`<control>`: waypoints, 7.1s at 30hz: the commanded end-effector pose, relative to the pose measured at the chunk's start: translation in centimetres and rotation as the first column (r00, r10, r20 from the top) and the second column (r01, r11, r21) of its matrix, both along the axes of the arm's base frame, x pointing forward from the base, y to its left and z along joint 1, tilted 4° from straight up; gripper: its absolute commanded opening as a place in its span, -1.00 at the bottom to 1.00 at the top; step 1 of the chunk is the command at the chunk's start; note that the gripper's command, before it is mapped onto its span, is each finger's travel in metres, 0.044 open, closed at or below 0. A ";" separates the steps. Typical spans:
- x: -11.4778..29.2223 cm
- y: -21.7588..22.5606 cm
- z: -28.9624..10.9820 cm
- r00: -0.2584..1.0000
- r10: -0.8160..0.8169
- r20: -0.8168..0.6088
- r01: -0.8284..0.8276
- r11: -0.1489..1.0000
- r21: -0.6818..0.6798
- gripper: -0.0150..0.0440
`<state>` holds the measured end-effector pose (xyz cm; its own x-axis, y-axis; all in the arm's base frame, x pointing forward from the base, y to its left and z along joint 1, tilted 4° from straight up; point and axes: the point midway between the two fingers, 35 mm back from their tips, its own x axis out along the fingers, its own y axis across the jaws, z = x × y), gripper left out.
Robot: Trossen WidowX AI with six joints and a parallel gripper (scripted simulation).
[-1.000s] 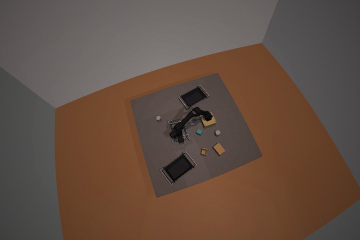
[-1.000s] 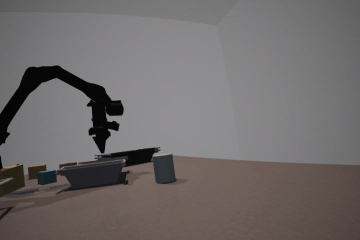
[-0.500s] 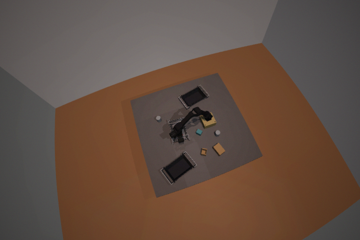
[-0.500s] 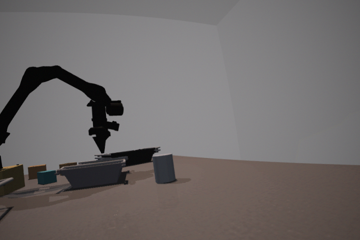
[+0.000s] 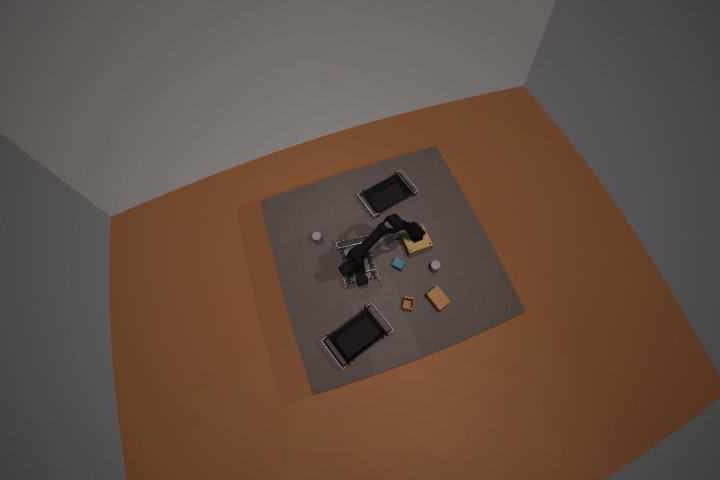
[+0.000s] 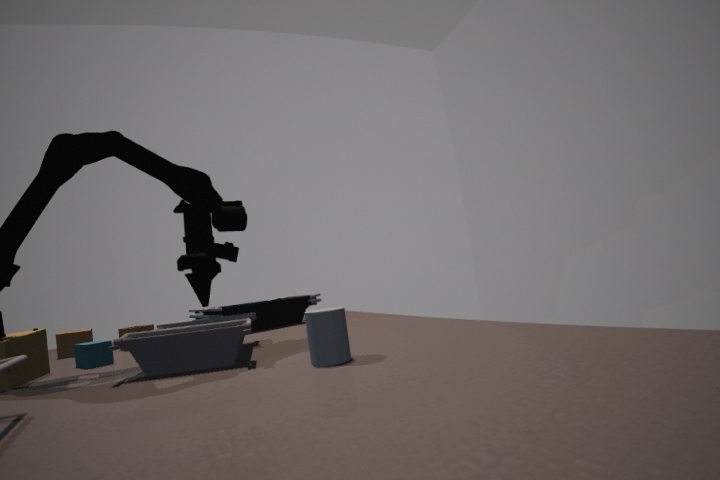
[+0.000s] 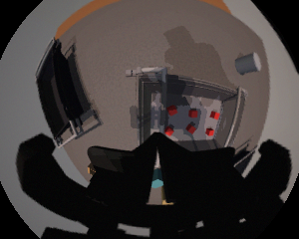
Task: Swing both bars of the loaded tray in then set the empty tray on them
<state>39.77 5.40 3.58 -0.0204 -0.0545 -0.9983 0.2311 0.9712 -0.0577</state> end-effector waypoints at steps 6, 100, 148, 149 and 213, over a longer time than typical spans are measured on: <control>0.0 0.0 0.0 1.000 0.000 0.000 0.000 1.000 0.000 -0.49; -41.0 -32.7 4.0 -0.943 -0.319 0.096 0.328 -0.938 0.110 1.00; -41.4 -33.3 -4.5 -0.943 -0.319 0.096 0.328 -0.938 0.110 0.30; -41.4 -33.3 -4.5 -0.943 -0.319 0.096 0.328 -0.938 0.110 0.25; -41.0 -33.1 4.1 -0.943 -0.319 0.096 0.328 -0.938 0.110 -0.49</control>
<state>-1.22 -26.83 6.56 -0.0522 -0.0469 -0.9975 0.1025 -0.9939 0.0414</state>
